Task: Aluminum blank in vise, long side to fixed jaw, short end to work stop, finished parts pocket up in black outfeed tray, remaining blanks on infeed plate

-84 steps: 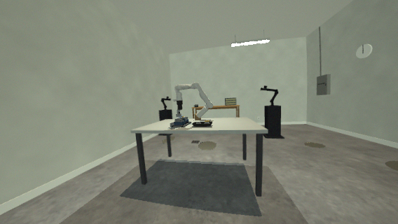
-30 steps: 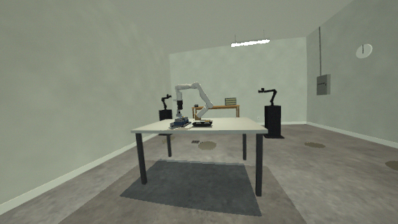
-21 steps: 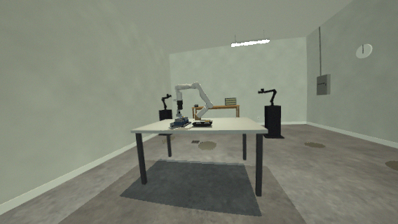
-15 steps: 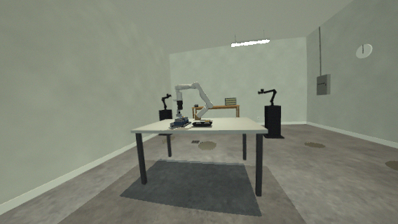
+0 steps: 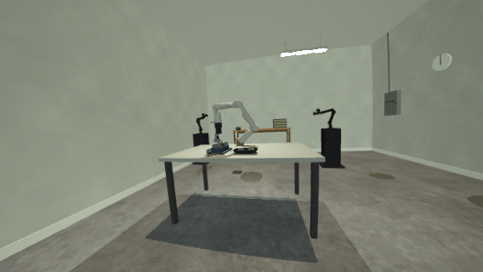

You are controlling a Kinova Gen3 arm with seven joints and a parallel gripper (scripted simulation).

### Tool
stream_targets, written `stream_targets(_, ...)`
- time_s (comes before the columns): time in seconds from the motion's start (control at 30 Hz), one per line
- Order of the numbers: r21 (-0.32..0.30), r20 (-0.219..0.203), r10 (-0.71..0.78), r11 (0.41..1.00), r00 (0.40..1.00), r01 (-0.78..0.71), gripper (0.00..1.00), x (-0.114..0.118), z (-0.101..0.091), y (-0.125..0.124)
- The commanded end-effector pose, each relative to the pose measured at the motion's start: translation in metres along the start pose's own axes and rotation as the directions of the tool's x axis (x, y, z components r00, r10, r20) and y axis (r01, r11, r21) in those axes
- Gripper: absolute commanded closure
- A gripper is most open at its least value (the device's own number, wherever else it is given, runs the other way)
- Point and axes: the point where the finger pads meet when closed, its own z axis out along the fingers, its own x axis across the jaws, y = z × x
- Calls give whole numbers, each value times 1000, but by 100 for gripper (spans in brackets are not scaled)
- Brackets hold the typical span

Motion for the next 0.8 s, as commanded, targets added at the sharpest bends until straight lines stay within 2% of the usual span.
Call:
stream_targets(0.0, 1, 1, 0, 1000, 1000, 0, 100, 0, 0, 0)
stream_targets(0.77, 1, 1, 0, 1000, 1000, 0, 100, 0, 13, 0)
